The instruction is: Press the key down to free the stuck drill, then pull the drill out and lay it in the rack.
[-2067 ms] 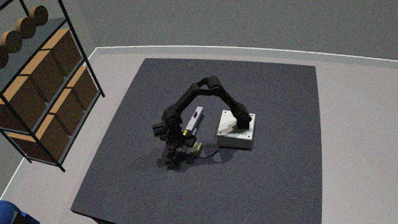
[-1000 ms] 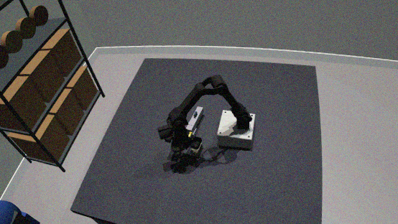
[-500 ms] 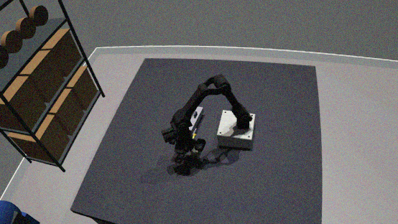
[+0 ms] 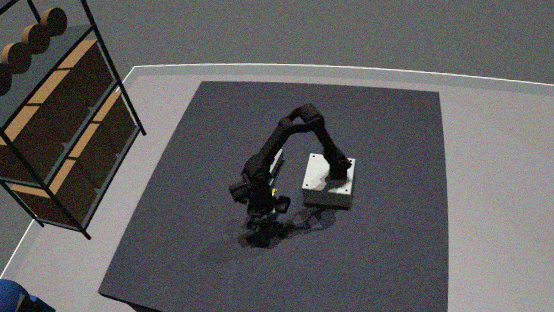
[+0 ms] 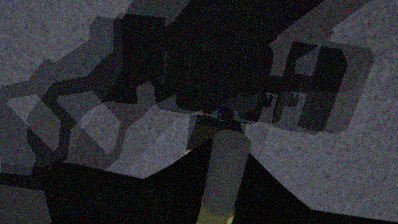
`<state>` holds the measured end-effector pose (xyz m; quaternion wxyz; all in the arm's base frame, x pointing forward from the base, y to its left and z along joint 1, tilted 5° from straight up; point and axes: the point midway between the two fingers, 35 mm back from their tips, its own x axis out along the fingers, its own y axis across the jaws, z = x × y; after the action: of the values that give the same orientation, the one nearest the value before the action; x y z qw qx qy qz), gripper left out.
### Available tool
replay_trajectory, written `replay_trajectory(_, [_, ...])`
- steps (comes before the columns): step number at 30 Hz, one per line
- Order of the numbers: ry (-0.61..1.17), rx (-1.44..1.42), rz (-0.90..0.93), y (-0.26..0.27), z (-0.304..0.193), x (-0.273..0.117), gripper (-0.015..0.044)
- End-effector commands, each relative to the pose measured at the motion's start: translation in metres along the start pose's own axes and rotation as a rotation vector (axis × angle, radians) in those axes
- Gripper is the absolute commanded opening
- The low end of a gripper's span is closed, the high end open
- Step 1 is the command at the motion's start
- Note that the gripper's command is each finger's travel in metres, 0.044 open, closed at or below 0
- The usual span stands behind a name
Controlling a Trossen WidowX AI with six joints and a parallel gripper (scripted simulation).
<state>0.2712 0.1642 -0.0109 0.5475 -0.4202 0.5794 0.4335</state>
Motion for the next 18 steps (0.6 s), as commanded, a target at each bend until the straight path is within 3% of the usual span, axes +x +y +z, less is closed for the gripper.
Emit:
replay_trajectory(1, [-0.001,0.004,0.004,0.001,0.0,0.008,0.0])
replay_trajectory(18, [-0.001,0.004,0.005,0.002,0.0,0.031,0.0])
